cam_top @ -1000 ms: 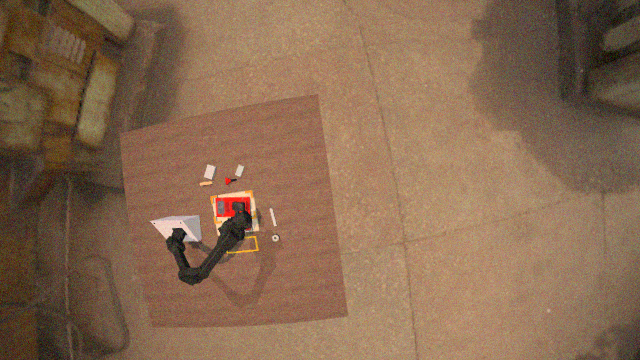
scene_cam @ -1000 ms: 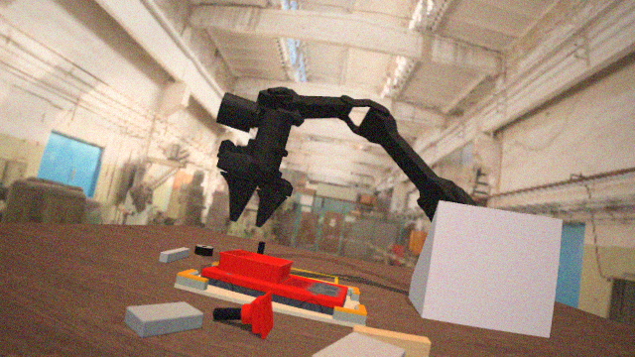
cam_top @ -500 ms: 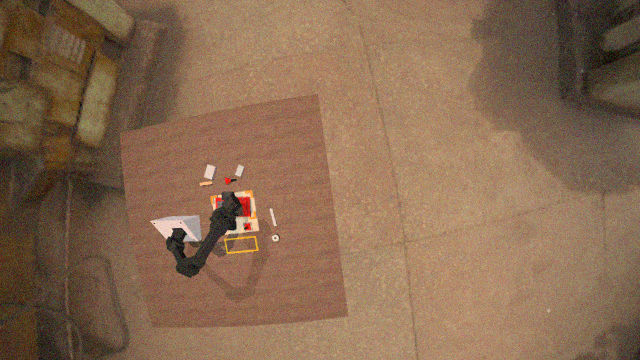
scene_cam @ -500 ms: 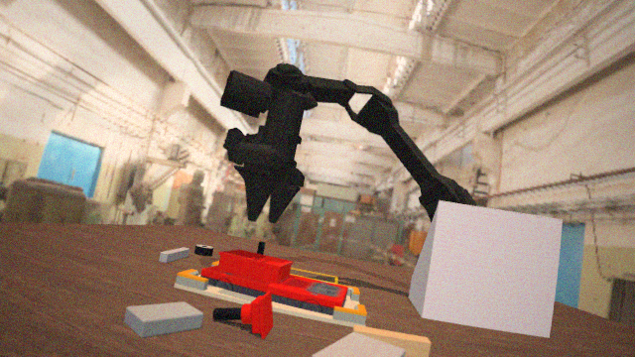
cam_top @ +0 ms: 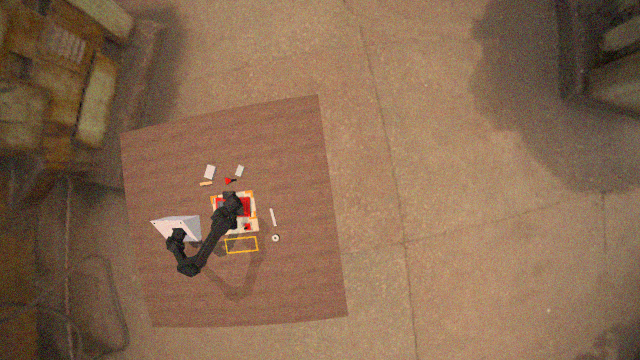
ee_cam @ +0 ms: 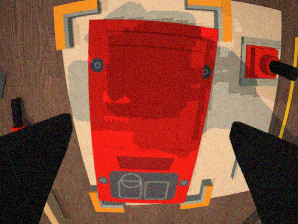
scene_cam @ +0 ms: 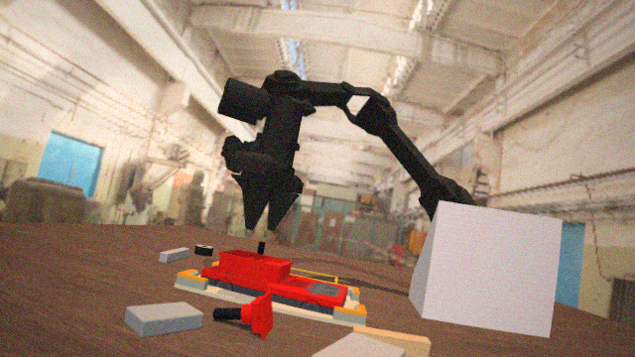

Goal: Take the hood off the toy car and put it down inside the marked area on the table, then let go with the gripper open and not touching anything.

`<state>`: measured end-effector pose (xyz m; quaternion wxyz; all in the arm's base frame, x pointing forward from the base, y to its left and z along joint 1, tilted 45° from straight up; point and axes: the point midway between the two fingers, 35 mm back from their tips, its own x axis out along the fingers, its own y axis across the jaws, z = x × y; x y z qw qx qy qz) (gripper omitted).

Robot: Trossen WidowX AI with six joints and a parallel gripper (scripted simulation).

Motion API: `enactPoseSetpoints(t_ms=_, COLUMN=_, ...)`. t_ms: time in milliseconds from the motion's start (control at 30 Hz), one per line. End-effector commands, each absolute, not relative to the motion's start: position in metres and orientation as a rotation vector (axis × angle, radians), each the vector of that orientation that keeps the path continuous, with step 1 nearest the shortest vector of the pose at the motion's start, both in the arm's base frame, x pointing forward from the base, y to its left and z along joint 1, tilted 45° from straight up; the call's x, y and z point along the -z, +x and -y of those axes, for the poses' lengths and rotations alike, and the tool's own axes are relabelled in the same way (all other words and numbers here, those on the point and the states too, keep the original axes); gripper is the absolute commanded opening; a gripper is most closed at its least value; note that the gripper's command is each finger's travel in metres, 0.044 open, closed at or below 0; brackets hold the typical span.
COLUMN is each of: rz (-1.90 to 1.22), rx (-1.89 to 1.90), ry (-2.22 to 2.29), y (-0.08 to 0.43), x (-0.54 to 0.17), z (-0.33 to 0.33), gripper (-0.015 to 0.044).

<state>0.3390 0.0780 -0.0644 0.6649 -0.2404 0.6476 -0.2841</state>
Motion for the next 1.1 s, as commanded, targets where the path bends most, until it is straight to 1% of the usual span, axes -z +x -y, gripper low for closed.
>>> enactPoseSetpoints(t_ms=0, rz=-1.465, rx=0.643, ry=-0.552, y=0.338, x=0.068, z=-0.074, gripper=0.0440)
enactPoseSetpoints(t_ms=1067, rz=-1.464, rx=0.645, ry=-0.553, y=0.337, x=0.087, z=-0.055, gripper=0.0440)
